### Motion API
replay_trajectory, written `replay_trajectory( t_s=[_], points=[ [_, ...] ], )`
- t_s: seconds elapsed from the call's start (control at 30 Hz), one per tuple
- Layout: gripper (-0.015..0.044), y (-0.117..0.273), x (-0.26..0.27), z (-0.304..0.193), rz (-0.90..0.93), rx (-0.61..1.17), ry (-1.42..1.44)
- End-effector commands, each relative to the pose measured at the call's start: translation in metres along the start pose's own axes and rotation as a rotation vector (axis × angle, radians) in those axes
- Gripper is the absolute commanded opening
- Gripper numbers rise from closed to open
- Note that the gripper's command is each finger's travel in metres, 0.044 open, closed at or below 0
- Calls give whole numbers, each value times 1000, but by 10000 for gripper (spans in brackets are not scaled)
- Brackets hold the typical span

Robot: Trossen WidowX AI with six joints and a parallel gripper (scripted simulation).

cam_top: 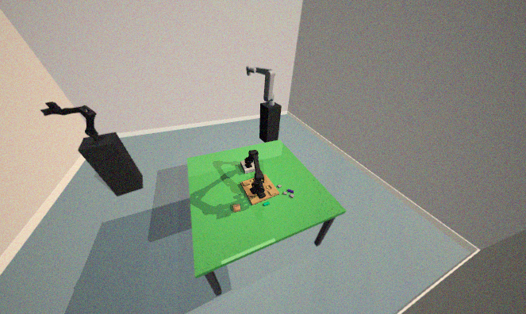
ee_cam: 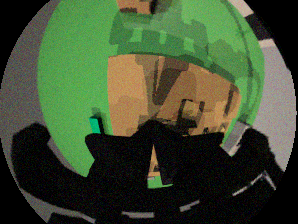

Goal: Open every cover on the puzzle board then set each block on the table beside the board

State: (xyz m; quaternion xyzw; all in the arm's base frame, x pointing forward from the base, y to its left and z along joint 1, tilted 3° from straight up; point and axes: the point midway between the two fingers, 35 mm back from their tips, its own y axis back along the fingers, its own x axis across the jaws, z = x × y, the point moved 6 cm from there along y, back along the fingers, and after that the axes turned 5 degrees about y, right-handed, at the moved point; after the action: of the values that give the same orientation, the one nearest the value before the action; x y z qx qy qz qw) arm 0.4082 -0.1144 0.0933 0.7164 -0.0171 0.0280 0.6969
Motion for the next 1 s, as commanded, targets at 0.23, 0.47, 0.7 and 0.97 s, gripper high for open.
replay_trajectory(
  t_s=[0.23, 0.47, 0.7, 0.97],
  points=[
    [0, 1, 8, -10, 0, 1, -3],
    [0, 9, 9, -10, 0, 1, -3],
    [0, 18, 10, -10, 0, 1, -3],
    [0, 29, 11, -11, 0, 1, -3]
  ],
)
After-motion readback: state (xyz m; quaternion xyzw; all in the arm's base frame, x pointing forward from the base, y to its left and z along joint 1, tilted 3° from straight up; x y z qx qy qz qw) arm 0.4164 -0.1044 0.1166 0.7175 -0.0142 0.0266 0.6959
